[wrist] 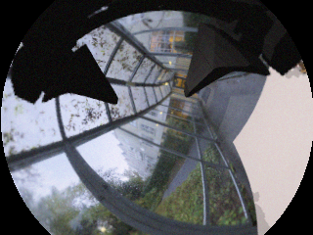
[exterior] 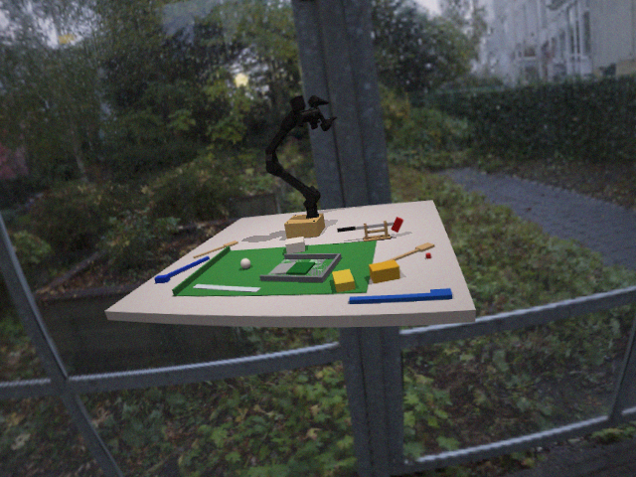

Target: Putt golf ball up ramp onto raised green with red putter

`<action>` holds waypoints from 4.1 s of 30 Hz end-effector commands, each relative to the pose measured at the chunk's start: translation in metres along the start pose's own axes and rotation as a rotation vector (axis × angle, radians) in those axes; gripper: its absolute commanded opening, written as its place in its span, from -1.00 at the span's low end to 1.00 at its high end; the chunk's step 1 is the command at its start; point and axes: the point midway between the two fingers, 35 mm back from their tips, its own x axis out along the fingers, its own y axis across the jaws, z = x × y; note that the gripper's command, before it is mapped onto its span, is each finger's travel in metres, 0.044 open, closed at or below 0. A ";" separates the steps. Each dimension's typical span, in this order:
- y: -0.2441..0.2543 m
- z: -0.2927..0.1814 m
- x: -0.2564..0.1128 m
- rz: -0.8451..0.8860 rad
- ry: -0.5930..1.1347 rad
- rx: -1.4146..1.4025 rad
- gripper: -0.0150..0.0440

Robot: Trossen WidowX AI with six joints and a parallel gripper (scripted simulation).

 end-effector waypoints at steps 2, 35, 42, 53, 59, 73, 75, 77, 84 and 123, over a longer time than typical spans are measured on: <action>0.062 -0.047 0.023 0.171 0.133 0.198 1.00; 0.501 -0.107 -0.221 0.974 1.421 1.783 1.00; 0.519 -0.083 -0.247 1.009 1.525 1.915 1.00; 0.538 -0.069 -0.251 1.009 1.525 1.915 1.00; 0.553 -0.063 -0.253 1.009 1.525 1.915 1.00; 0.569 -0.055 -0.255 1.009 1.524 1.916 1.00; 0.572 -0.054 -0.255 1.009 1.524 1.916 1.00; 0.575 -0.053 -0.255 1.009 1.524 1.916 1.00; 0.581 -0.050 -0.256 1.009 1.524 1.916 1.00; 0.487 -0.092 -0.245 1.006 1.519 1.911 -0.49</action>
